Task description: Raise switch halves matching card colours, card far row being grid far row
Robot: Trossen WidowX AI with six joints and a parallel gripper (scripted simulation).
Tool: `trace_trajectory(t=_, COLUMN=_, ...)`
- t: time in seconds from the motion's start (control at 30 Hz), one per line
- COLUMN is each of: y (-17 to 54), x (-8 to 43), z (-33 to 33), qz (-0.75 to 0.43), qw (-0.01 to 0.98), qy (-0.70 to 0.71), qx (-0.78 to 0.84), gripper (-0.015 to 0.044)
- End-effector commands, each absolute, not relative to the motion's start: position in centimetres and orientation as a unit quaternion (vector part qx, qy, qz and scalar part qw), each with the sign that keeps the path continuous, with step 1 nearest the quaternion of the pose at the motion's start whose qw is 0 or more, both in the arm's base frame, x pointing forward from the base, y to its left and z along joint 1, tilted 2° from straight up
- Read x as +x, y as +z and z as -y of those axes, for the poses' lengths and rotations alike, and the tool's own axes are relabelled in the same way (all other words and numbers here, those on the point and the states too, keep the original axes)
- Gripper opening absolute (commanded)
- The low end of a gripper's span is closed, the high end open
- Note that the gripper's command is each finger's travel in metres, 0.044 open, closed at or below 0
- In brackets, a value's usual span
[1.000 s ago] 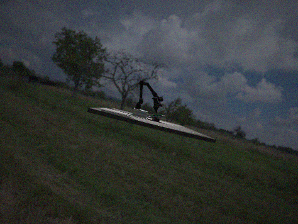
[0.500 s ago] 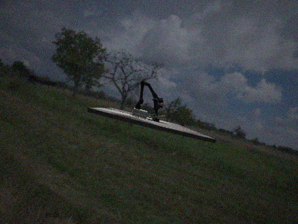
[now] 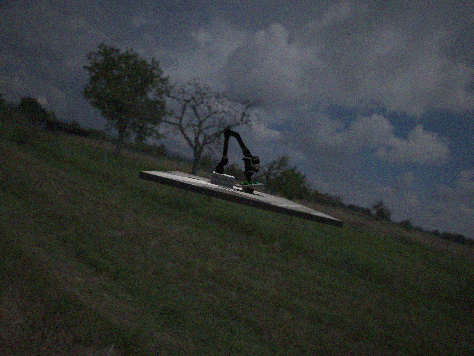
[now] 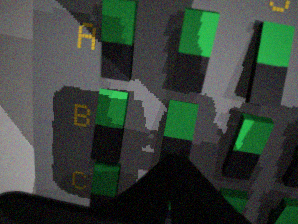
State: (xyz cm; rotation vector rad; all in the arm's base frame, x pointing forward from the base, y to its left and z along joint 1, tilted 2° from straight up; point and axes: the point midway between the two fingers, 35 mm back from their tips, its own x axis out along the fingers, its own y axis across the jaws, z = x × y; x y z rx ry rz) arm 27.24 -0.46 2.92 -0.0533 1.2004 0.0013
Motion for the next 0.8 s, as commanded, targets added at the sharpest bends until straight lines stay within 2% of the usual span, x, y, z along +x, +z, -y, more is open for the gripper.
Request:
trace_trajectory(t=0.0, y=2.93, x=27.30, z=0.40, qz=-0.563, qw=0.826, qy=0.003, qx=-0.025, gripper=0.0000)
trace_trajectory(t=0.77, y=2.68, x=27.39, z=0.41, qz=-0.563, qw=0.826, qy=0.003, qx=-0.025, gripper=0.0000)
